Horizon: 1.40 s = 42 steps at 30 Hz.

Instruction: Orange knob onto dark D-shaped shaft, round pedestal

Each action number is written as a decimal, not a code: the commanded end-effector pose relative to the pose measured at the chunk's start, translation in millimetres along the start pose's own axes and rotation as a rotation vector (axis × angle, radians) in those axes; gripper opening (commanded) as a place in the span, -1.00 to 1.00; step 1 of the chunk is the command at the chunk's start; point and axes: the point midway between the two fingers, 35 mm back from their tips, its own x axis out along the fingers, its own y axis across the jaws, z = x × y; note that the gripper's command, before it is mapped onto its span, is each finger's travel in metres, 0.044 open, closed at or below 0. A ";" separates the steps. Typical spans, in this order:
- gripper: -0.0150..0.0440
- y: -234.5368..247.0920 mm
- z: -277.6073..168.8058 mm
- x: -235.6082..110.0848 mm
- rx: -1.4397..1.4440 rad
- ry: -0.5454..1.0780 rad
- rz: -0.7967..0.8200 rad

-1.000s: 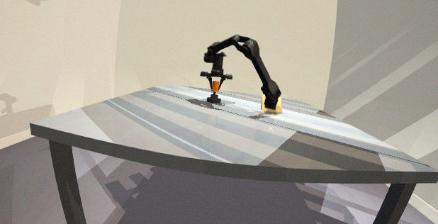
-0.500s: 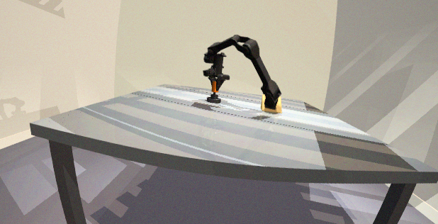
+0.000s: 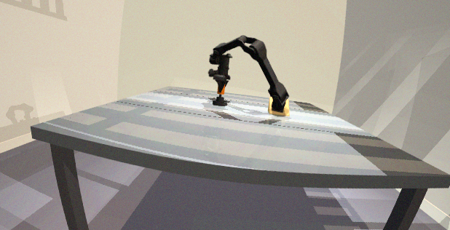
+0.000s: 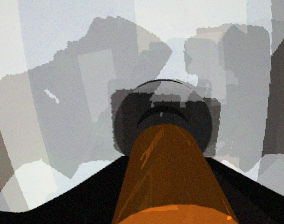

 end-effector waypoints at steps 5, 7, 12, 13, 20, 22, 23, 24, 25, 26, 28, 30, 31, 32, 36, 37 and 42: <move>-0.49 -1.7 -0.7 0.6 0.036 -0.003 -0.004; -0.49 -1.8 -0.7 1.5 0.036 -0.003 -0.004; -0.49 -1.3 -0.3 3.2 0.036 -0.003 -0.004; -0.49 -1.3 -0.3 3.2 0.036 -0.003 -0.004; -0.49 -0.6 -0.3 2.3 0.036 -0.003 -0.004; -0.49 0.4 -0.1 0.3 0.036 -0.003 -0.004; -0.49 0.8 0.0 -0.3 0.036 -0.003 -0.004; -0.49 1.2 0.1 -0.8 0.036 -0.003 -0.004; -0.49 1.4 0.4 -1.3 0.036 -0.003 -0.004; -0.49 1.4 0.4 -1.3 0.045 -0.003 -0.004; -0.49 1.3 0.5 -1.5 0.090 -0.003 -0.004; -0.49 1.2 0.8 -1.6 0.161 -0.003 -0.004; -0.49 0.9 0.9 -1.6 0.204 -0.003 -0.004; -0.49 0.6 1.0 -1.4 0.235 -0.003 -0.004; -0.49 -0.2 0.4 -0.1 0.246 -0.003 -0.004; -0.49 -0.4 0.2 0.3 0.246 -0.003 -0.004; -0.49 -1.2 -0.7 2.1 0.246 -0.003 -0.004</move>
